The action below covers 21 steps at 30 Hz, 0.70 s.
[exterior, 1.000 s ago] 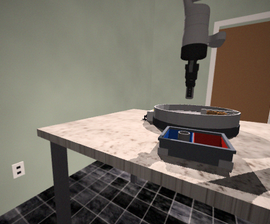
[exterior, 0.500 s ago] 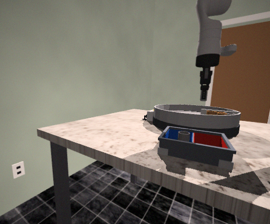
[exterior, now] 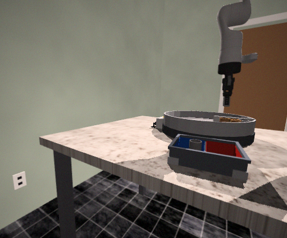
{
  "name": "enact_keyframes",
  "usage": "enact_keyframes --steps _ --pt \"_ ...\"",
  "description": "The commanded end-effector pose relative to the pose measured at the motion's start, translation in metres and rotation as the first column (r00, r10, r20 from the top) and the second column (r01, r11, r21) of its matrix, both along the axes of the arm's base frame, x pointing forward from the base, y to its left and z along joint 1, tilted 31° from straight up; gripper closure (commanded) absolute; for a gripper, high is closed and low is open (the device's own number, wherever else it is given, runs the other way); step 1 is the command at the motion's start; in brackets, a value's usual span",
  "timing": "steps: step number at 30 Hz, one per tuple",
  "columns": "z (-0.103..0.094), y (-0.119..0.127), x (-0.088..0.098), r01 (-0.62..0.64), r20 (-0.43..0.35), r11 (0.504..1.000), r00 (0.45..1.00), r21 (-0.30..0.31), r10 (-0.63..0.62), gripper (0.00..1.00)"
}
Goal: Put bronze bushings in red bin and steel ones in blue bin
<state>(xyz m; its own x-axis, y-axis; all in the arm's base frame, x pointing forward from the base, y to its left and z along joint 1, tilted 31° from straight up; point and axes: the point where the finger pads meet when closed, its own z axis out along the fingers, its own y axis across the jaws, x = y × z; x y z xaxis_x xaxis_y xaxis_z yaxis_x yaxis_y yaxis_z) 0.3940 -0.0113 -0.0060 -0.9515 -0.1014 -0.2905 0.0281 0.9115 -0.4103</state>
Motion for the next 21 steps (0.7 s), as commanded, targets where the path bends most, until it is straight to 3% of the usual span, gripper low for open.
enact_keyframes --steps 1,5,11,21 --pt "-0.007 -0.020 -0.021 -0.057 0.014 0.998 0.998 -0.012 0.057 0.82" --pt "-0.007 -0.020 -0.021 -0.057 0.014 0.998 0.998 -0.012 0.057 0.82" --pt "0.000 -0.070 -0.046 -0.064 0.011 0.998 0.998 -0.015 0.064 0.82" --pt "0.000 -0.070 -0.046 -0.064 0.011 0.998 0.998 -0.015 0.064 0.82"
